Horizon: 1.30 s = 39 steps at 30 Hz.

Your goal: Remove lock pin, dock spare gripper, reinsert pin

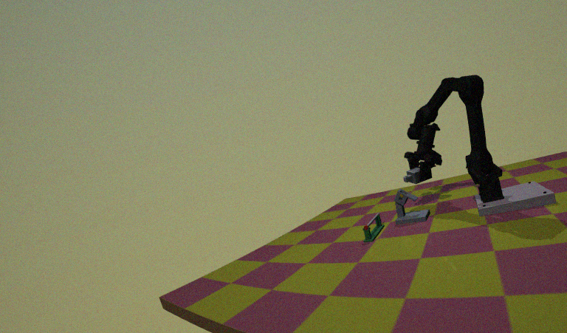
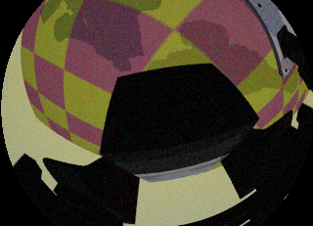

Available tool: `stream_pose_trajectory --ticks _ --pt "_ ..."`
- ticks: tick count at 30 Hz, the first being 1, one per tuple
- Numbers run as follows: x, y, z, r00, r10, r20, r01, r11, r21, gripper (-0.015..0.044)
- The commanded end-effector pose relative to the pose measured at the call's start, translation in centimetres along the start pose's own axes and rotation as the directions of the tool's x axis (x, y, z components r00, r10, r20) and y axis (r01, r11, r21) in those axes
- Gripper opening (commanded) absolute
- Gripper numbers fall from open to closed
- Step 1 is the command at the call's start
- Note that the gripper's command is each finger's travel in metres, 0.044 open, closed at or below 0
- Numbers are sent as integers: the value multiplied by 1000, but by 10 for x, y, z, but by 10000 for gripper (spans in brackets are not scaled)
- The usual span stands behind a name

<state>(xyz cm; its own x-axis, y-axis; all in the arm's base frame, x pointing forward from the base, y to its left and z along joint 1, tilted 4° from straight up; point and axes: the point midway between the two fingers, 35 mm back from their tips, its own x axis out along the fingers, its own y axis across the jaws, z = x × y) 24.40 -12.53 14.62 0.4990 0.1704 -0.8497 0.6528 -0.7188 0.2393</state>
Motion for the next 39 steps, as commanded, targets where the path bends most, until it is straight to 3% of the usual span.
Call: stream_pose_trajectory --ticks 1,19,39 --pt "0 -3 -3 1000 -14 -21 12 997 -82 0" --pt "3 -17 -12 993 -86 -75 39 873 -486 0" --pt "5 -32 -22 978 -162 -135 -20 566 -824 0"
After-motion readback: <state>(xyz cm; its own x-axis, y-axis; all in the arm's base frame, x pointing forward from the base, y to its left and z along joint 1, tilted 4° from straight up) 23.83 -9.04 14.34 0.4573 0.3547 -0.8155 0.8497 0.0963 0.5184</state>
